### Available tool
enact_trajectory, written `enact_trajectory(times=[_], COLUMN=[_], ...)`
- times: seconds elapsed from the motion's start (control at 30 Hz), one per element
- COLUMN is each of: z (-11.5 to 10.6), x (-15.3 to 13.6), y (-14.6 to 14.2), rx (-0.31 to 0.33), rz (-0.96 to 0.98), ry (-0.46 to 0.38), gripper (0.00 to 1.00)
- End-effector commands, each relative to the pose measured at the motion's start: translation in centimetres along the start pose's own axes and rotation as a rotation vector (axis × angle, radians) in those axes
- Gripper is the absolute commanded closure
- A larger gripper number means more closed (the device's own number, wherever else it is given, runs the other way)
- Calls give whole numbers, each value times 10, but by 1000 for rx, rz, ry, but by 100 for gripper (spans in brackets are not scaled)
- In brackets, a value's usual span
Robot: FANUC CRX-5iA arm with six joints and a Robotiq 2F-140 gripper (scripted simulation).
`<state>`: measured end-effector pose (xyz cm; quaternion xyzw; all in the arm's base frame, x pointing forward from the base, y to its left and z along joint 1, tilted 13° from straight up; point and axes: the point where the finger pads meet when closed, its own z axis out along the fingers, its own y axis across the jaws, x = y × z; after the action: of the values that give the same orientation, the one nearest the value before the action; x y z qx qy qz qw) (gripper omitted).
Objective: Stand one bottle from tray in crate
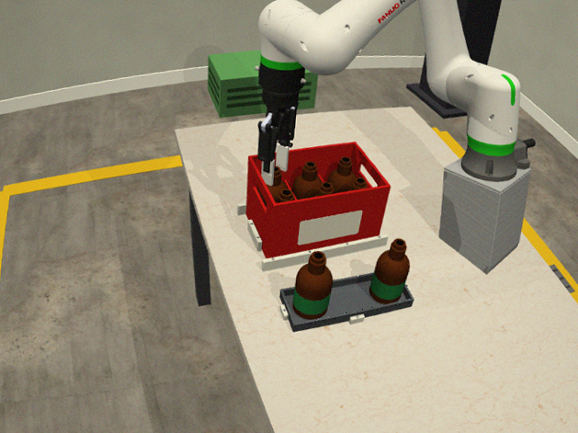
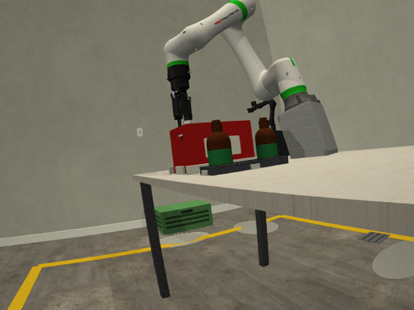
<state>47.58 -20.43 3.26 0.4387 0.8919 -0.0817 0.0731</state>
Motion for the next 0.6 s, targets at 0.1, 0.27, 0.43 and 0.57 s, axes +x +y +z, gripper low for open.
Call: enact_trajectory(times=[0.1, 0.27, 0.43, 0.57], z=[-1, -2, -7, -14], x=[0, 0, 0, 0], y=[0, 0, 0, 0], rx=[0, 0, 0, 0], rz=[0, 0, 0, 0], ry=[0, 0, 0, 0], gripper=[62, 62, 62, 62])
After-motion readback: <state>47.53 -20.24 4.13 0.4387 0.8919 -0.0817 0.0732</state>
